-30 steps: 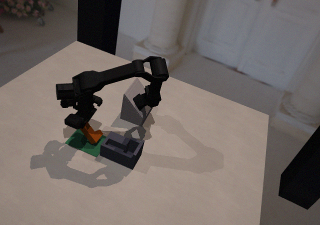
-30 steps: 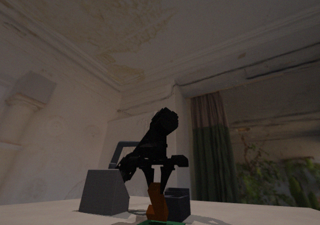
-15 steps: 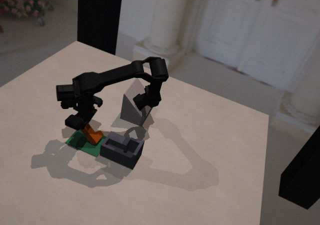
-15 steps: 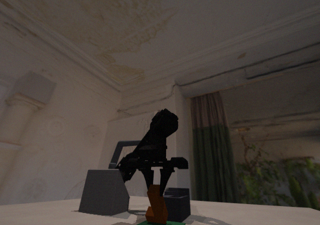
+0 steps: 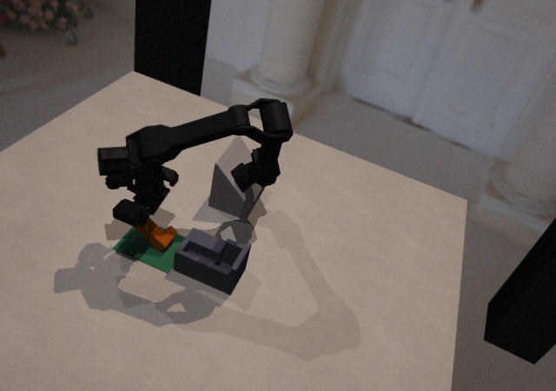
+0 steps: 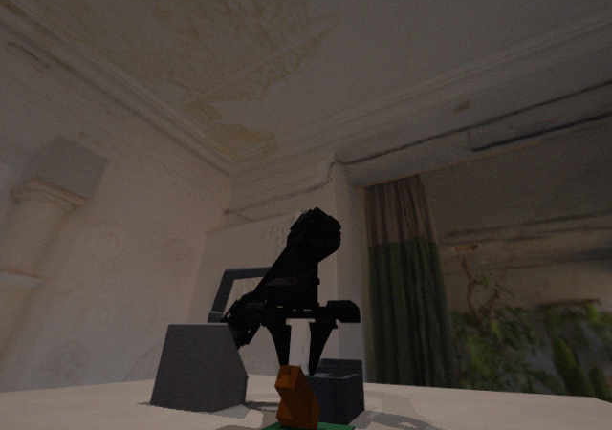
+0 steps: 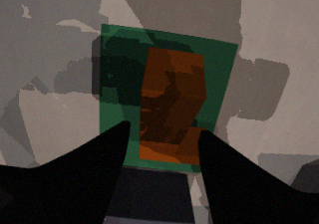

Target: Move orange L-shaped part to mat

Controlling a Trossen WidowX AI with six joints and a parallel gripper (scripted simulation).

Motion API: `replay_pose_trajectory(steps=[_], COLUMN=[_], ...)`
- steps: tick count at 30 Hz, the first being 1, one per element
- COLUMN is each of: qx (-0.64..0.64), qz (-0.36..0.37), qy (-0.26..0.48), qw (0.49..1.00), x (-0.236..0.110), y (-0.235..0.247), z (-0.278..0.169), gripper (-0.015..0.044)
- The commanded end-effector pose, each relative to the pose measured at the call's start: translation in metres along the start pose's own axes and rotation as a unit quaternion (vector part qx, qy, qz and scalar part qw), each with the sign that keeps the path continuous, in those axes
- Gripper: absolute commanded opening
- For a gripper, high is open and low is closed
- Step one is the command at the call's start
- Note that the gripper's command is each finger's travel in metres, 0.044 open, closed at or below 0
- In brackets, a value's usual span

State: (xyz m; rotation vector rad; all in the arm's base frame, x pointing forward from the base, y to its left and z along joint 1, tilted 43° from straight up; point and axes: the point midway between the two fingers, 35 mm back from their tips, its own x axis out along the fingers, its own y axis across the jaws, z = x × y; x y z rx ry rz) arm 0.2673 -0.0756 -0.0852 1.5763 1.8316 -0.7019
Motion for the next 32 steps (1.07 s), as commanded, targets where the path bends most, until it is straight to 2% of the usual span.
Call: replay_pose_trajectory(steps=[1, 5, 7, 9, 32], qx=[0.0, 0.002, 0.003, 0.003, 0.005], qz=[0.0, 0.0, 0.0, 0.0, 0.009], qy=[0.0, -0.001, 0.0, 0.0, -0.005], qw=[1.0, 1.0, 1.0, 1.0, 1.0], x=[-0.007, -0.046, -0.075, -0.086, -0.082], y=[0.001, 0.003, 0.001, 0.0, 0.002], z=[0.001, 0.002, 0.001, 0.0, 0.003], gripper=[0.0289, 0.0394, 0.04, 0.04, 0.04])
